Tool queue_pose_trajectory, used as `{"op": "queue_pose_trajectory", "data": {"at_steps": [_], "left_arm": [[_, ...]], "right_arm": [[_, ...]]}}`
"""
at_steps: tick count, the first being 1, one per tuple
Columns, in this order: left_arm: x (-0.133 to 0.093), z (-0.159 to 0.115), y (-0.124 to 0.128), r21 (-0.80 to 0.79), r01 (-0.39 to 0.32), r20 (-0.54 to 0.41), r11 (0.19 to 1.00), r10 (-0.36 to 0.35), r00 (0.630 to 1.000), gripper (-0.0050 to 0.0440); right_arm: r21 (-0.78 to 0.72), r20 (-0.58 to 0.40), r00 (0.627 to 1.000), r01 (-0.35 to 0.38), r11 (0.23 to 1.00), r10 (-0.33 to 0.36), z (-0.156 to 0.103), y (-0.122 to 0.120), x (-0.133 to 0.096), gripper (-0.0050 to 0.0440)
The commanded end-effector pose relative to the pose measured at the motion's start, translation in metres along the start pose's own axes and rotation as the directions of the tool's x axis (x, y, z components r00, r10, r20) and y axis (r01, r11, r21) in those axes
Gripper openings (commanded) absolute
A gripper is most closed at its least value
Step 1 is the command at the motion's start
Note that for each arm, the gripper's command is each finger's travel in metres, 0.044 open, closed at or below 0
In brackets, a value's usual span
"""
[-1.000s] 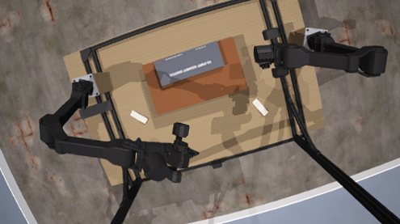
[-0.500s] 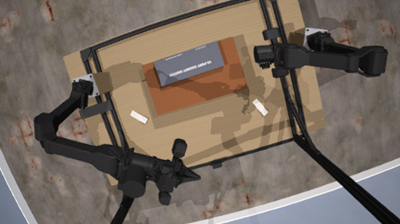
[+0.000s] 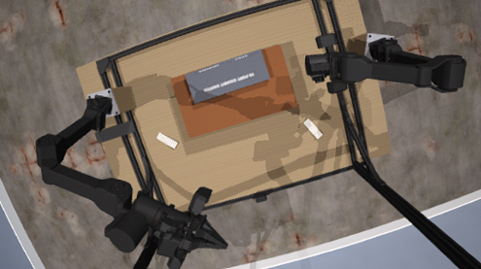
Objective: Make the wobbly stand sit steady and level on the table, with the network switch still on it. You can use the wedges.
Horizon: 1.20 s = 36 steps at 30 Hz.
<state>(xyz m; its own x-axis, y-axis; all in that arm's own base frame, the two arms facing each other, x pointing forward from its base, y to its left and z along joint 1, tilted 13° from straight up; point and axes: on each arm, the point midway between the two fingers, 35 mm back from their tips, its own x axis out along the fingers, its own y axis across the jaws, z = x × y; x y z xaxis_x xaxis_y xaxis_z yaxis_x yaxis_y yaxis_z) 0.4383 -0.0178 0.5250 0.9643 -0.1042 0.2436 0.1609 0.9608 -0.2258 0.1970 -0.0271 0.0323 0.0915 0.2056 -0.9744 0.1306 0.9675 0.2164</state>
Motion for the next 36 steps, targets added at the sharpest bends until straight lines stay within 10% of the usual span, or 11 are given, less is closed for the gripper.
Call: {"op": "queue_pose_trajectory", "data": {"at_steps": [1, 7, 18, 24, 36], "left_arm": [[-0.011, 0.055, -0.014, 0.041, 0.027, 0.149, 0.999, -0.032, 0.988, 0.0000], [-0.011, 0.055, -0.014, 0.041, 0.027, 0.149, 0.999, -0.032, 0.988, 0.0000], [-0.076, 0.178, -0.050, 0.151, 0.044, 0.512, 0.988, -0.116, 0.851, 0.0000], [-0.076, 0.178, -0.050, 0.151, 0.044, 0.512, 0.988, -0.116, 0.851, 0.0000], [-0.175, 0.276, -0.082, 0.231, 0.003, 0.789, 0.973, -0.189, 0.584, 0.0000]], "right_arm": [[0.000, 0.000, 1.000, 0.000, 1.000, 0.000, 0.000, 0.000, 0.000, 0.0000], [0.000, 0.000, 1.000, 0.000, 1.000, 0.000, 0.000, 0.000, 0.000, 0.0000], [0.000, 0.000, 1.000, 0.000, 1.000, 0.000, 0.000, 0.000, 0.000, 0.0000], [0.000, 0.000, 1.000, 0.000, 1.000, 0.000, 0.000, 0.000, 0.000, 0.0000], [0.000, 0.000, 1.000, 0.000, 1.000, 0.000, 0.000, 0.000, 0.000, 0.0000]]}}
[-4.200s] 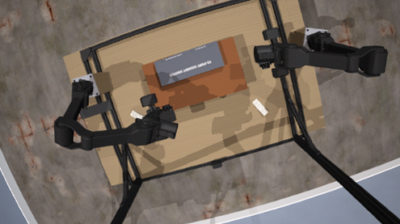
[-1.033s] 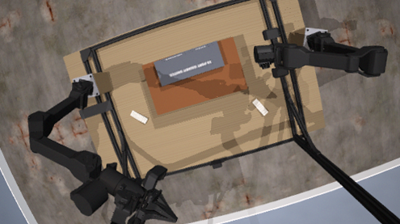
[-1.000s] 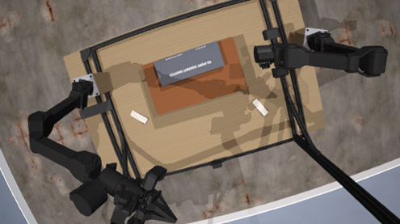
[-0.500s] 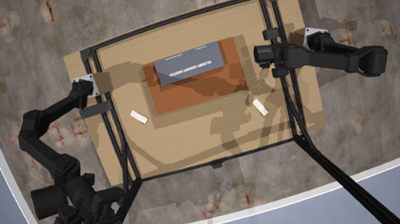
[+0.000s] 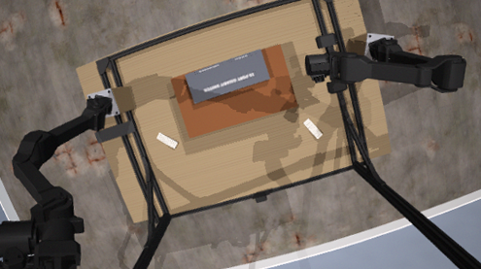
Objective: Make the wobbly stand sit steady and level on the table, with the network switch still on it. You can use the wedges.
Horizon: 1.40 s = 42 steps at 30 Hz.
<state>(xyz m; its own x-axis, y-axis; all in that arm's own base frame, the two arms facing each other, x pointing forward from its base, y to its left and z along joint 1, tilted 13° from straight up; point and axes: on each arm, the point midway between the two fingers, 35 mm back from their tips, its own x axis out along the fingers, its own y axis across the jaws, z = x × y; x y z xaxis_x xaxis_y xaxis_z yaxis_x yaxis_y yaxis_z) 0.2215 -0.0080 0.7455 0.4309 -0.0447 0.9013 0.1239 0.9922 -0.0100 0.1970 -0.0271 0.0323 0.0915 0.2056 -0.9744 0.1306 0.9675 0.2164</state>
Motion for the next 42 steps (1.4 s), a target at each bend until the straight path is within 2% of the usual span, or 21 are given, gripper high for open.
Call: {"op": "queue_pose_trajectory", "data": {"at_steps": [1, 5, 10, 16, 22, 24, 27, 30, 33, 39, 42], "left_arm": [[0.005, 0.028, -0.002, 0.016, 0.002, 0.070, 1.000, -0.003, 0.998, 0.0000], [0.005, 0.028, -0.002, 0.016, 0.002, 0.070, 1.000, -0.003, 0.998, 0.0000], [-0.003, 0.093, -0.008, 0.051, 0.000, 0.246, 0.999, -0.013, 0.969, 0.0000], [-0.020, 0.167, -0.014, 0.093, -0.023, 0.450, 0.995, -0.021, 0.893, 0.0000], [-0.020, 0.167, -0.014, 0.093, -0.023, 0.450, 0.995, -0.021, 0.893, 0.0000], [-0.013, 0.134, -0.012, 0.072, -0.007, 0.357, 0.997, -0.019, 0.934, 0.0000], [-0.002, 0.081, -0.007, 0.045, 0.002, 0.216, 0.999, -0.012, 0.976, 0.0000], [0.003, 0.029, -0.003, 0.016, 0.004, 0.071, 1.000, -0.005, 0.997, 0.0000], [0.003, -0.027, 0.002, -0.016, -0.003, -0.076, 1.000, 0.001, 0.997, 0.0000], [0.003, -0.027, 0.002, -0.016, -0.003, -0.076, 1.000, 0.001, 0.997, 0.0000], [-0.003, -0.077, 0.006, -0.038, -0.019, -0.206, 0.999, 0.011, 0.978, 0.0000]], "right_arm": [[0.000, 0.000, 1.000, 0.000, 1.000, 0.000, 0.000, 0.000, 0.000, 0.0000], [0.000, 0.000, 1.000, 0.000, 1.000, 0.000, 0.000, 0.000, 0.000, 0.0000], [0.000, 0.000, 1.000, 0.000, 1.000, 0.000, 0.000, 0.000, 0.000, 0.0000], [0.000, 0.000, 1.000, 0.000, 1.000, 0.000, 0.000, 0.000, 0.000, 0.0000], [0.000, 0.000, 1.000, 0.000, 1.000, 0.000, 0.000, 0.000, 0.000, 0.0000], [0.000, 0.000, 1.000, 0.000, 1.000, 0.000, 0.000, 0.000, 0.000, 0.0000], [0.000, 0.000, 1.000, 0.000, 1.000, 0.000, 0.000, 0.000, 0.000, 0.0000], [0.000, 0.000, 1.000, 0.000, 1.000, 0.000, 0.000, 0.000, 0.000, 0.0000], [0.000, 0.000, 1.000, 0.000, 1.000, 0.000, 0.000, 0.000, 0.000, 0.0000], [0.000, 0.000, 1.000, 0.000, 1.000, 0.000, 0.000, 0.000, 0.000, 0.0000], [0.000, 0.000, 1.000, 0.000, 1.000, 0.000, 0.000, 0.000, 0.000, 0.0000]]}}
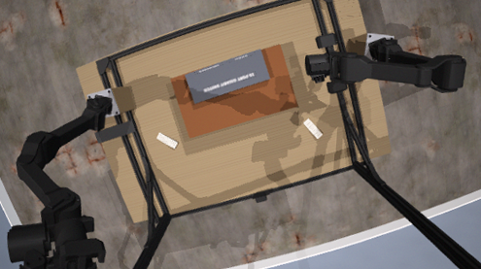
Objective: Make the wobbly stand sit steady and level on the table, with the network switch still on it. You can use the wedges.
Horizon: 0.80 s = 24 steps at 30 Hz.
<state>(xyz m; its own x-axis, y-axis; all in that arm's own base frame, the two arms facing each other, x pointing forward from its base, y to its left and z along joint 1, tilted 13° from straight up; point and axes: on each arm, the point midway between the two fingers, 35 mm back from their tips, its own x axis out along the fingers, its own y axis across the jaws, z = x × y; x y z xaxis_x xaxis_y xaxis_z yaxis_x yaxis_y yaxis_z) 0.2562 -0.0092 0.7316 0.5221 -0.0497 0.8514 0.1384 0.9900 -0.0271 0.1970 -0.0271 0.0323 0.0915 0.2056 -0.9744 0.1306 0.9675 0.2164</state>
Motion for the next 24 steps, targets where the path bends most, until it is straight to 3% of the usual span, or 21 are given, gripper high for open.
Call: {"op": "queue_pose_trajectory", "data": {"at_steps": [1, 4, 8, 14, 15, 19, 24], "left_arm": [[-0.002, -0.057, 0.006, -0.028, -0.013, -0.150, 1.000, 0.009, 0.989, 0.0000], [-0.010, -0.107, 0.010, -0.057, -0.032, -0.286, 0.998, 0.015, 0.958, 0.0000], [-0.029, -0.172, 0.015, -0.090, -0.070, -0.459, 0.993, 0.021, 0.888, 0.0000], [-0.029, -0.172, 0.015, -0.090, -0.070, -0.459, 0.993, 0.021, 0.888, 0.0000], [-0.033, -0.182, 0.017, -0.091, -0.079, -0.486, 0.993, 0.025, 0.874, 0.0000], [-0.061, -0.240, 0.021, -0.113, -0.127, -0.635, 0.985, 0.027, 0.772, 0.0000], [-0.106, -0.305, 0.025, -0.124, -0.199, -0.792, 0.972, 0.024, 0.610, 0.0000]], "right_arm": [[0.000, 0.000, 1.000, 0.000, 1.000, 0.000, 0.000, 0.000, 0.000, 0.0000], [0.000, 0.000, 1.000, 0.000, 1.000, 0.000, 0.000, 0.000, 0.000, 0.0000], [0.000, 0.000, 1.000, 0.000, 1.000, 0.000, 0.000, 0.000, 0.000, 0.0000], [0.000, 0.000, 1.000, 0.000, 1.000, 0.000, 0.000, 0.000, 0.000, 0.0000], [0.000, 0.000, 1.000, 0.000, 1.000, 0.000, 0.000, 0.000, 0.000, 0.0000], [0.000, 0.000, 1.000, 0.000, 1.000, 0.000, 0.000, 0.000, 0.000, 0.0000], [0.000, 0.000, 1.000, 0.000, 1.000, 0.000, 0.000, 0.000, 0.000, 0.0000]]}}
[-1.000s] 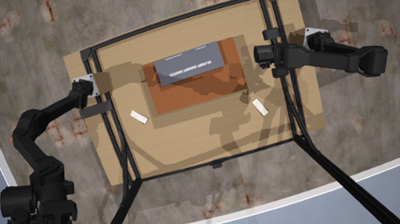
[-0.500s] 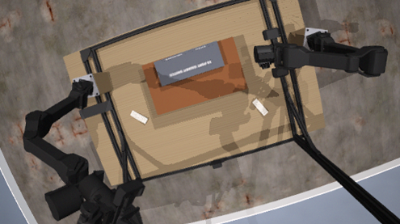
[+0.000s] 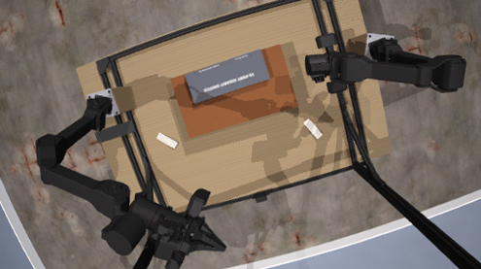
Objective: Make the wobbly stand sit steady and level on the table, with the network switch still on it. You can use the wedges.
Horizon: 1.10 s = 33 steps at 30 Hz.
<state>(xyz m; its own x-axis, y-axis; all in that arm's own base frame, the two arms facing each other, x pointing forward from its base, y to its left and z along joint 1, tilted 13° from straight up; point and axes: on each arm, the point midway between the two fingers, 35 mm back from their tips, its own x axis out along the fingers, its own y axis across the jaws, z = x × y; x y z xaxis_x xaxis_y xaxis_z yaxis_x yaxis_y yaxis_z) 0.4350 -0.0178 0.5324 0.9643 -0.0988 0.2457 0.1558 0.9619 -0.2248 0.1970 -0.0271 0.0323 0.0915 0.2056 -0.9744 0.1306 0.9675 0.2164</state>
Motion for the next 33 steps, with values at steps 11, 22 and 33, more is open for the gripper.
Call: {"op": "queue_pose_trajectory", "data": {"at_steps": [11, 22, 33], "left_arm": [[0.012, -0.121, 0.029, -0.074, -0.088, -0.335, 0.993, 0.058, 0.941, 0.0000], [-0.010, -0.219, 0.050, -0.116, -0.203, -0.605, 0.972, 0.093, 0.791, 0.0000], [-0.066, -0.320, 0.067, -0.105, -0.368, -0.853, 0.924, 0.106, 0.511, 0.0000]], "right_arm": [[0.000, 0.000, 1.000, 0.000, 1.000, 0.000, 0.000, 0.000, 0.000, 0.0000], [0.000, 0.000, 1.000, 0.000, 1.000, 0.000, 0.000, 0.000, 0.000, 0.0000], [0.000, 0.000, 1.000, 0.000, 1.000, 0.000, 0.000, 0.000, 0.000, 0.0000]]}}
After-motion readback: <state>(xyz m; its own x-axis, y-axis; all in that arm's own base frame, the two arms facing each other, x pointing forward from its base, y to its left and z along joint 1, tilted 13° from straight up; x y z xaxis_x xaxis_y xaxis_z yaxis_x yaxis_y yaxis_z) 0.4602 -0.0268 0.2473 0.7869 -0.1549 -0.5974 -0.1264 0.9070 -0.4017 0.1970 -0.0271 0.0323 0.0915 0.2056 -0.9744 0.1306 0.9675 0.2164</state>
